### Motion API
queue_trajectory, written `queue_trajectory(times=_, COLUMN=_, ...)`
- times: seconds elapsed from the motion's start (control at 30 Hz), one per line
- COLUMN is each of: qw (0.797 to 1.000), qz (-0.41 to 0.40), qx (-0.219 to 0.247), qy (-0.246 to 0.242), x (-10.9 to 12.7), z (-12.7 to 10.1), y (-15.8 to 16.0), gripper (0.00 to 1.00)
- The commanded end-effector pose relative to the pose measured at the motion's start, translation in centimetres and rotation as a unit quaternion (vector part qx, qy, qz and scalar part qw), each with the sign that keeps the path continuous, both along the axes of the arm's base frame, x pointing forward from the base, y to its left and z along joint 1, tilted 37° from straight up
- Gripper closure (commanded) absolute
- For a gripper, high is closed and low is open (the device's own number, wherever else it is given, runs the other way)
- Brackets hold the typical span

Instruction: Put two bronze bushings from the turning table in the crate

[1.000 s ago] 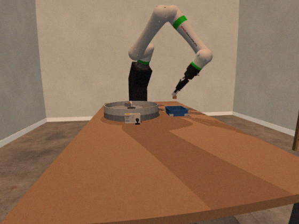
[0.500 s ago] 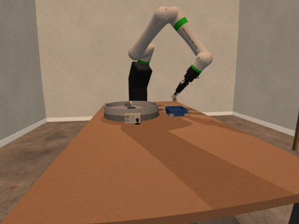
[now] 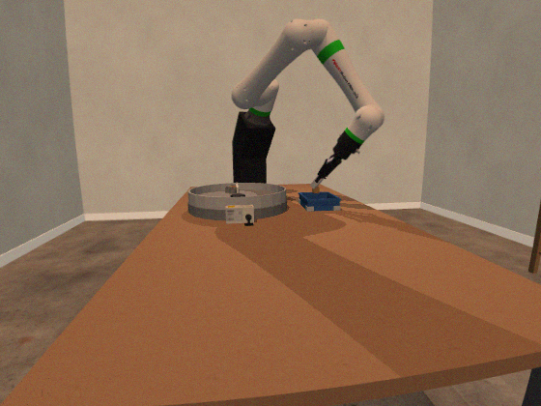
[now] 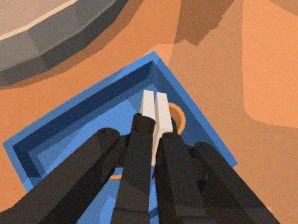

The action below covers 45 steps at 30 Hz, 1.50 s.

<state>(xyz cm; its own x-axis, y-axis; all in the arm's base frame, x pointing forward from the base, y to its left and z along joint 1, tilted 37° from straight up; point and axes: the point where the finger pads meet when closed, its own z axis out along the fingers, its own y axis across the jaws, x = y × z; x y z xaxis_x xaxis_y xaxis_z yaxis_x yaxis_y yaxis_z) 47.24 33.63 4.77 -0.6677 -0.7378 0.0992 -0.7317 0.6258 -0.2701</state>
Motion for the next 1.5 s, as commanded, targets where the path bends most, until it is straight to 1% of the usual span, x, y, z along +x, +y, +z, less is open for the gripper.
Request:
queue_trajectory(times=0.0, qw=1.0, qz=0.0, qx=0.0, qy=0.0, x=0.01, z=0.01, y=0.01, gripper=1.0)
queue_trajectory(times=1.1, qw=1.0, qz=0.0, qx=0.0, qy=0.0, x=0.02, z=0.0, y=0.01, gripper=1.0)
queue_trajectory(times=1.47, qw=1.0, qz=0.0, qx=0.0, qy=0.0, x=0.32, z=-0.46, y=0.18, gripper=1.0)
